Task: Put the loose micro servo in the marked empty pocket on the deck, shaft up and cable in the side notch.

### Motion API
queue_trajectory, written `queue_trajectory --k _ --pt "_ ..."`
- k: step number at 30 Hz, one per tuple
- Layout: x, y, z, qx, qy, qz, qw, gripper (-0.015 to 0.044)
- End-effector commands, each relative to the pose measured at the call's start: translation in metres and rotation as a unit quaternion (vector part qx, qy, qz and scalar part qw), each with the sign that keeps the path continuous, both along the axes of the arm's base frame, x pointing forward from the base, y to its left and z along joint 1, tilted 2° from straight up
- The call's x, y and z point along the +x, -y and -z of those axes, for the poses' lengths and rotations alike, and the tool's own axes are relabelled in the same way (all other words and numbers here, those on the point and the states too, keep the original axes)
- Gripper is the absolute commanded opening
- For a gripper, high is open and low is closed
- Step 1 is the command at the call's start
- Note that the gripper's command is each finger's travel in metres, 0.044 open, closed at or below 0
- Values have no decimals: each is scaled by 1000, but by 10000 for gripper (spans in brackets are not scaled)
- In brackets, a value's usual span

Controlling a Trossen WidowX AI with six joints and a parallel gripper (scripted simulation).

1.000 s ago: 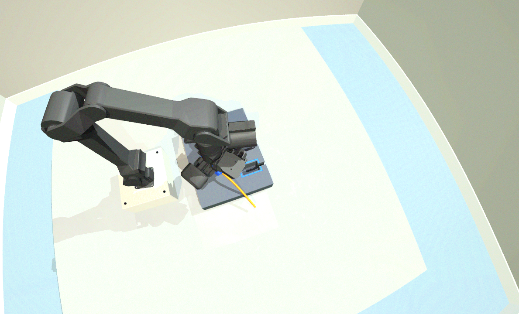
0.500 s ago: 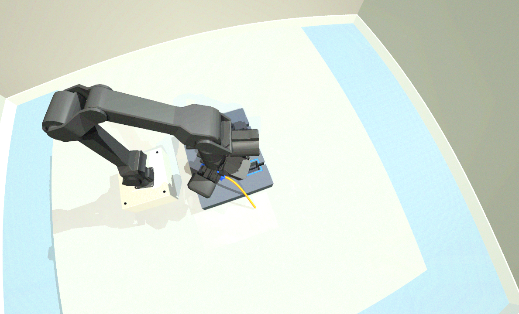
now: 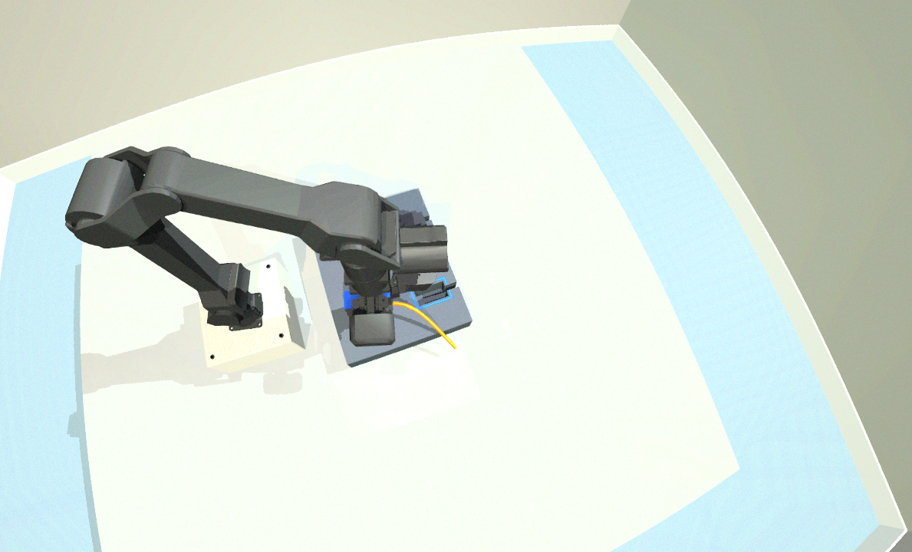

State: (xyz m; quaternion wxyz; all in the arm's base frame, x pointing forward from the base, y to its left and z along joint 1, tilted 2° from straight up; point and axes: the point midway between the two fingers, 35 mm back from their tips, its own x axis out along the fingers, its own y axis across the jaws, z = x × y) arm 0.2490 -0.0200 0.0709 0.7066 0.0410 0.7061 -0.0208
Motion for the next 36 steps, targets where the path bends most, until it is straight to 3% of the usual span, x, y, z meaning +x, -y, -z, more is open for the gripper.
queue_trajectory --k 1,6,13,36 --pt "2 1 -2 -2 6 -62 998 0" --pt "2 1 -2 -2 8 -137 991 0" --pt "6 0 -2 -2 8 -139 990 0" --pt "91 -17 -5 -2 12 -139 990 0"
